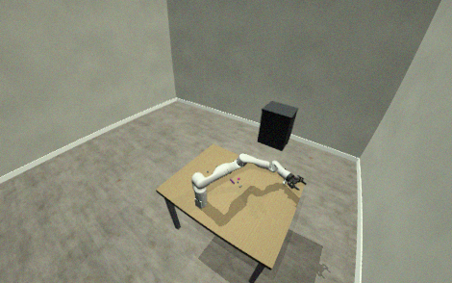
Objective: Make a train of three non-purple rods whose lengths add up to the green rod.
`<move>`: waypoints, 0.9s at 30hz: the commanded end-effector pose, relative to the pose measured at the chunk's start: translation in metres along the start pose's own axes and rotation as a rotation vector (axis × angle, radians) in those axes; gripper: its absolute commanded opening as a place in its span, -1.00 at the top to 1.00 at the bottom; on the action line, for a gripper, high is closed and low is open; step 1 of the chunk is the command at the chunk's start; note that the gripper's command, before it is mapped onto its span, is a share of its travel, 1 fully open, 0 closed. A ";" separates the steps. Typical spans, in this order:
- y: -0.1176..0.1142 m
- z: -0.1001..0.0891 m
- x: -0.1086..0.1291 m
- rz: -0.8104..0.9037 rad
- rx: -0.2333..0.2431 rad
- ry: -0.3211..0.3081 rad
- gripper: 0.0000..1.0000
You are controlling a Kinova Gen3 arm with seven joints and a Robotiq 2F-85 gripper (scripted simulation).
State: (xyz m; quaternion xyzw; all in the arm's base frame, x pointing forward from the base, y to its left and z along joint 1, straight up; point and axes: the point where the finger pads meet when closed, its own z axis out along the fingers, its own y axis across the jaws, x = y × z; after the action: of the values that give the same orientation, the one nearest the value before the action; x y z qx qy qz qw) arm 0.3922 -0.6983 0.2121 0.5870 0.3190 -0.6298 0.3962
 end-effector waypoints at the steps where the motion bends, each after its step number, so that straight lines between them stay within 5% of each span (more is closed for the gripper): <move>1: 0.000 0.000 -0.002 0.007 0.002 0.002 -1.00; 15: -0.025 -0.022 -0.005 0.180 0.072 0.136 -1.00; 20: -0.048 -0.050 -0.001 0.343 0.145 0.263 -1.00; 27: -0.089 -0.112 0.015 0.605 0.289 0.476 -1.00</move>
State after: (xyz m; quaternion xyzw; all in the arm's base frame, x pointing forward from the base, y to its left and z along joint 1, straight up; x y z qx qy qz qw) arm 0.3563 -0.5874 0.1613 0.8170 0.1316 -0.4103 0.3832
